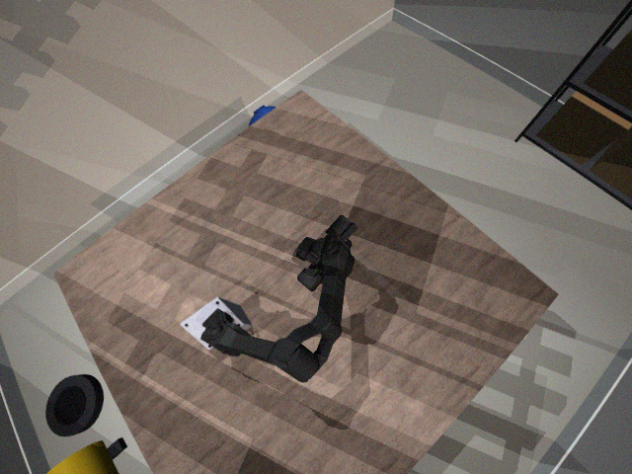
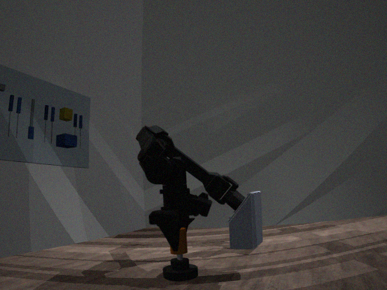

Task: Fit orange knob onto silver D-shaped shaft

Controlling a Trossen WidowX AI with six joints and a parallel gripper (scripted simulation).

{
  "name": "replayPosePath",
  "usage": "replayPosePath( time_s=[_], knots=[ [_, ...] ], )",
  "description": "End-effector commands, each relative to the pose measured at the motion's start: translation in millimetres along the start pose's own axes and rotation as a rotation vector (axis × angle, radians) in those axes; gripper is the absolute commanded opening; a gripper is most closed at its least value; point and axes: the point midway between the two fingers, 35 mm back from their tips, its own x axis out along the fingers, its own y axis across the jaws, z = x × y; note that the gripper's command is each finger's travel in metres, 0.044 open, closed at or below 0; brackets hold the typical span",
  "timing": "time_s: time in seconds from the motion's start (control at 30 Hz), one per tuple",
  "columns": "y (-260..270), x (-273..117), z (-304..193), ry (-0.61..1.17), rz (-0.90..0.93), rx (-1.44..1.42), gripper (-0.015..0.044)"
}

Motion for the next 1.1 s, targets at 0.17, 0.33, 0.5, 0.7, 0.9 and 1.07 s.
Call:
replayPosePath(
  time_s=[0.17, 0.33, 0.5, 0.7, 0.9, 1.07],
  knots=[
    [0.0, 0.7, -0.2, 0.003, -0.001, -0.003, 0.0000],
    [0.0, -2.8, 1.0, 0.003, -0.002, -0.003, 0.0000],
    [-0.9, -4.3, 0.8, 0.002, -0.002, -0.028, 0.0000],
    [-1.4, -2.7, 1.6, 0.003, -0.001, -0.209, 0.0000],
    [-0.4, -1.5, 1.0, 0.003, -0.001, -0.212, 0.0000],
    [-0.5, -1.9, -0.1, 0.003, -0.001, -0.212, 0.0000]
  ],
)
